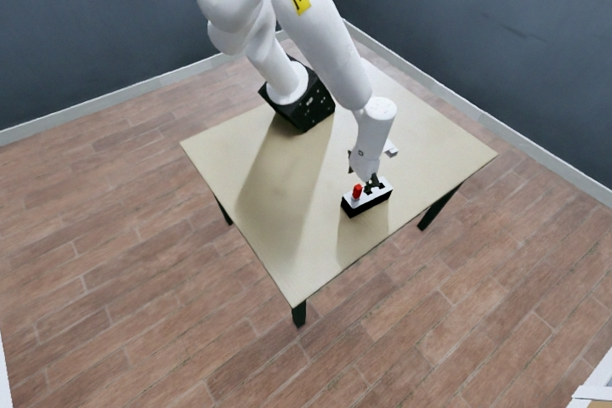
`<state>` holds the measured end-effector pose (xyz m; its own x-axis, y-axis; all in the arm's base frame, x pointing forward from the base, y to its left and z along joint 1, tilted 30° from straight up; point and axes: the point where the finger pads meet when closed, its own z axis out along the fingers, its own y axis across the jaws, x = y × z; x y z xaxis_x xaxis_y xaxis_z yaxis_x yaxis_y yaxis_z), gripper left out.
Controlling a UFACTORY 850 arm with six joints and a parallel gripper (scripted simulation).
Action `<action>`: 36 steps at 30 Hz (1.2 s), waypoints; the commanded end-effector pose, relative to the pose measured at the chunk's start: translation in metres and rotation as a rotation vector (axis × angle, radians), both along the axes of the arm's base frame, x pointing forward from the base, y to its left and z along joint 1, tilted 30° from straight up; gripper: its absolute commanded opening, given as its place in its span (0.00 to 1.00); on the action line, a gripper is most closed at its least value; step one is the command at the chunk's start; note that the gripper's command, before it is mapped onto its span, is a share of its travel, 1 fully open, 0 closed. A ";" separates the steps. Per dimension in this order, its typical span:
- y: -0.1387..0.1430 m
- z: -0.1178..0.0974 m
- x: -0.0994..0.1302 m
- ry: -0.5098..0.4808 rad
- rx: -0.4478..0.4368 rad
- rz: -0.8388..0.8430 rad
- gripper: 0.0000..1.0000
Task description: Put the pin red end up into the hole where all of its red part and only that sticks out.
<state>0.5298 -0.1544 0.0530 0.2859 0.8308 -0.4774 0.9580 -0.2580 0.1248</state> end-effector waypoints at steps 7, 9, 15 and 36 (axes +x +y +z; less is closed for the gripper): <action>-0.008 -0.012 0.005 -0.010 -0.004 0.003 1.00; -0.008 -0.012 0.005 -0.010 -0.004 0.003 1.00; -0.028 -0.046 0.004 -0.010 -0.003 0.002 1.00; -0.027 -0.045 0.004 -0.009 -0.003 0.002 0.00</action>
